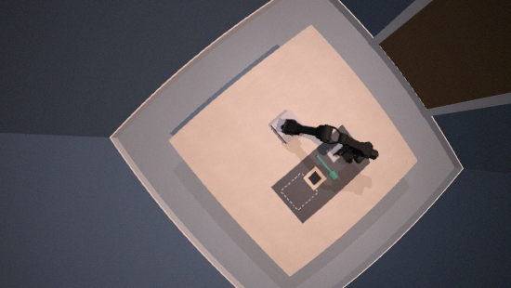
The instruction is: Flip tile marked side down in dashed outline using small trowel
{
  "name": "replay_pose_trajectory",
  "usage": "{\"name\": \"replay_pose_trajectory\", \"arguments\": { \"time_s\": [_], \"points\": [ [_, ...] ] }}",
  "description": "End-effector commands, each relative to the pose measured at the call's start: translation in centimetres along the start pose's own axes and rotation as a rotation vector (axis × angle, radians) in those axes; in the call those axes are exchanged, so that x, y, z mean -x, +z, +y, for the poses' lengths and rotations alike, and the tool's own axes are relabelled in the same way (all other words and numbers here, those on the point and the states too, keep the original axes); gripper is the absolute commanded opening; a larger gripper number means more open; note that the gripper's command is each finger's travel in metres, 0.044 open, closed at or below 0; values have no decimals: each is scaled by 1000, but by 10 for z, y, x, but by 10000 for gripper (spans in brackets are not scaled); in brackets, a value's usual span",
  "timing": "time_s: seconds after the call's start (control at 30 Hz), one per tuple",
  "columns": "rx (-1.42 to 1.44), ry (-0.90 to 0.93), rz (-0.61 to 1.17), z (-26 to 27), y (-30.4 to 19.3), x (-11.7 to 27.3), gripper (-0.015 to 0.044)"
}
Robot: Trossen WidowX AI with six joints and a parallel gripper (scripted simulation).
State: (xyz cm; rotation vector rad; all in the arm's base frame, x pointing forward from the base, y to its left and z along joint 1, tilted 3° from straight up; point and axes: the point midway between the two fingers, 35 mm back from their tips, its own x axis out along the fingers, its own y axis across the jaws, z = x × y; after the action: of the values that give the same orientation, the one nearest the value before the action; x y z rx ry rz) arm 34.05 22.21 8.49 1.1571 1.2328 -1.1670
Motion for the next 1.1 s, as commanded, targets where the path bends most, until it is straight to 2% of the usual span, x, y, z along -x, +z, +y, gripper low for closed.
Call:
{"name": "replay_pose_trajectory", "arguments": {
  "time_s": [0.0, 0.1, 0.3, 1.07],
  "points": [
    [2, 5, 0, -1, 1, 7, 270],
    [0, 10, 6, 0, 0, 12, 300],
    [50, 25, 2, 1, 0, 17, 300],
    [803, 218, -114, 3, -10, 1, 300]
  ]
}}
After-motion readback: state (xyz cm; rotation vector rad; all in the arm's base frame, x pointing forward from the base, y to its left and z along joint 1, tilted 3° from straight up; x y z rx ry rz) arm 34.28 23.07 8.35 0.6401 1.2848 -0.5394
